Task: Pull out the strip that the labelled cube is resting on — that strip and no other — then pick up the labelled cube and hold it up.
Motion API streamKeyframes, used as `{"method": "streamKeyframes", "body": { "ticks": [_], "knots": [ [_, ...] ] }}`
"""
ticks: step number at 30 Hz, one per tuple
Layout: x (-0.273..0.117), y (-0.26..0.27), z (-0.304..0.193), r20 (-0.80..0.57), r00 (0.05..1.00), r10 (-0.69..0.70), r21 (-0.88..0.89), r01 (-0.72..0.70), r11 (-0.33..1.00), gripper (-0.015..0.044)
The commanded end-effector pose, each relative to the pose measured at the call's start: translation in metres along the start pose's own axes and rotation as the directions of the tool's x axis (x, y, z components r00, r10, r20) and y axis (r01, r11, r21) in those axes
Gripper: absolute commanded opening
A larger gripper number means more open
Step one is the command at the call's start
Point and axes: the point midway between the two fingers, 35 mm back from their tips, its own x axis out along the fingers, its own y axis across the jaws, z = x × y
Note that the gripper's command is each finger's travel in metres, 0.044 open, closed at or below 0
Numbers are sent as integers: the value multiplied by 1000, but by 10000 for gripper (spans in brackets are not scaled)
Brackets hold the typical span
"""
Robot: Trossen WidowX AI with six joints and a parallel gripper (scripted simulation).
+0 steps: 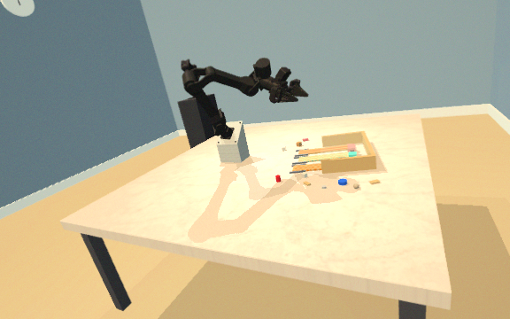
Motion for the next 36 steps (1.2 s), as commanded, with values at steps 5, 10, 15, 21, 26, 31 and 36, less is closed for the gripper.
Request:
{"method": "streamKeyframes", "body": {
  "ticks": [5, 10, 15, 21, 26, 31, 36],
  "knots": [
    [-48, 15, -99, -167, 975, 144, -91, -161, 983, 400],
    [-48, 15, -99, -167, 975, 144, -91, -161, 983, 400],
    [-48, 15, -99, -167, 975, 144, -91, -161, 983, 400],
    [-30, 21, -99, -259, 956, 140, -126, -177, 976, 295],
    [5, 28, -106, -443, 889, 120, -180, -219, 959, 164],
    [36, 27, -119, -617, 782, 86, -211, -270, 940, 32],
    [60, 19, -137, -770, 637, 42, -218, -325, 920, 0]
  ]
}}
